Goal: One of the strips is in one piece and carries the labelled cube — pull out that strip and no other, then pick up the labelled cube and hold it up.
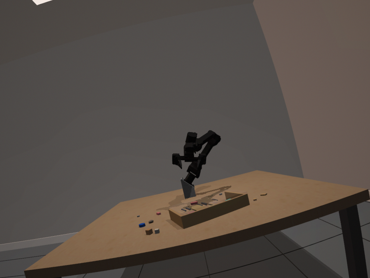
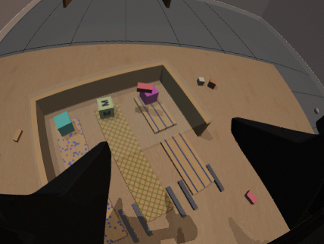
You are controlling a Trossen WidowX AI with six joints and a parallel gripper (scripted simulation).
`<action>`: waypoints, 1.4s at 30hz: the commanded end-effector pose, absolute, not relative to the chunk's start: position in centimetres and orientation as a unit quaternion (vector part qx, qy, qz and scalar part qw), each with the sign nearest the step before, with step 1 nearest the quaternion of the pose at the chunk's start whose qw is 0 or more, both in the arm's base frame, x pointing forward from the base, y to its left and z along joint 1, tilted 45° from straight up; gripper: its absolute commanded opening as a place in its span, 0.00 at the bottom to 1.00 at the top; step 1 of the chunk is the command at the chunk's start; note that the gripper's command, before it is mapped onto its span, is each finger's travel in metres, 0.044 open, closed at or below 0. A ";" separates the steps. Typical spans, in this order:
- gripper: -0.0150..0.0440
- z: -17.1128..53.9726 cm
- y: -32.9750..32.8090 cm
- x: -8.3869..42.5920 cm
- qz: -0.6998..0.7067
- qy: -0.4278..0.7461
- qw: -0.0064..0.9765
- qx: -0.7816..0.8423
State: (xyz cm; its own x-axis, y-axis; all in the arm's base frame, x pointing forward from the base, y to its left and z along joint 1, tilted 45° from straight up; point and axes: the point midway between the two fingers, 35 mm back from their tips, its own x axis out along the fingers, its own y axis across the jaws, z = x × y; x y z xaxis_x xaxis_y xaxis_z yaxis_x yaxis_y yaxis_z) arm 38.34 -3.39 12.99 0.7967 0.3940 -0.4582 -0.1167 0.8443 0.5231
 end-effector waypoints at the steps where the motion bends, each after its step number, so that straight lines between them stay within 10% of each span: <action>1: 0.93 11.3 -3.8 32.5 0.192 0.271 0.885 0.326; 24: 0.93 11.1 -3.8 31.5 0.200 0.267 0.880 0.339; 39: 0.26 5.7 0.8 38.3 0.307 0.489 0.790 0.207; 42: 0.25 4.7 2.0 38.8 0.343 0.529 0.757 0.172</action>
State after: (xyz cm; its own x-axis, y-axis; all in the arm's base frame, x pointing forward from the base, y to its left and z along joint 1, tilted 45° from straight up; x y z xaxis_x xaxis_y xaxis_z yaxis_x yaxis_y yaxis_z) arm 37.28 -0.05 6.74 0.4339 0.6743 -0.5976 -0.2387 0.7256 0.6454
